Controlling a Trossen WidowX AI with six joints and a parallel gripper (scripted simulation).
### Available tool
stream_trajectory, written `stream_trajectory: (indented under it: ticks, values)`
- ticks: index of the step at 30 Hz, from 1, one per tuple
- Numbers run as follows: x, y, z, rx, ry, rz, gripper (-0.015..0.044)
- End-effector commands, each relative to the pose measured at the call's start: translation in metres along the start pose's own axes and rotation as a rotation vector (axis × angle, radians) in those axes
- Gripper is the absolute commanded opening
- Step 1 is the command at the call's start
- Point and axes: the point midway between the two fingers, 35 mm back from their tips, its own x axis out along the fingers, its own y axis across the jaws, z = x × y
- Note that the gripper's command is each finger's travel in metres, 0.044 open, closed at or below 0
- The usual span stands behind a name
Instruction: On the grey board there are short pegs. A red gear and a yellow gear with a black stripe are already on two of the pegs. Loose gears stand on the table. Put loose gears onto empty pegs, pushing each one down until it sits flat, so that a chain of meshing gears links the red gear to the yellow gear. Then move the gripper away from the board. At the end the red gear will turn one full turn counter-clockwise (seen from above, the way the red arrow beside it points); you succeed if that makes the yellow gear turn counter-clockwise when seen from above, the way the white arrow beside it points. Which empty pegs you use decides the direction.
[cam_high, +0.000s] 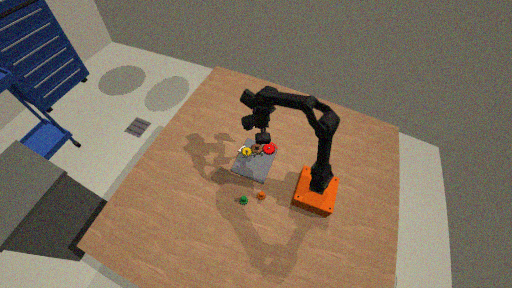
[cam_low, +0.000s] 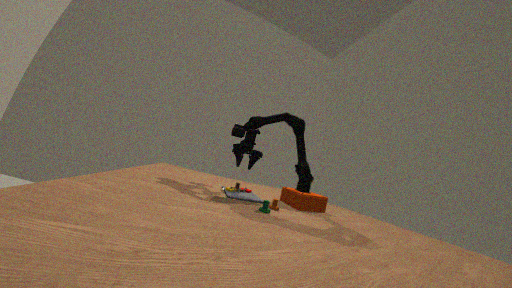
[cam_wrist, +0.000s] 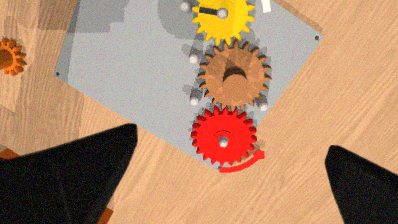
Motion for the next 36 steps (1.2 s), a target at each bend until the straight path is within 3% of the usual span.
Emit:
stream_trajectory:
  ticks: [1,14,25,36]
  values:
    - [-0.001,0.009,0.006,-0.007,0.002,0.002,0.044]
    - [-0.023,0.197,0.079,-0.024,-0.001,0.014,0.044]
    - [-0.046,0.362,0.05,-0.002,-0.004,0.034,0.044]
    - [-0.047,0.371,0.046,0.0,-0.004,0.035,0.044]
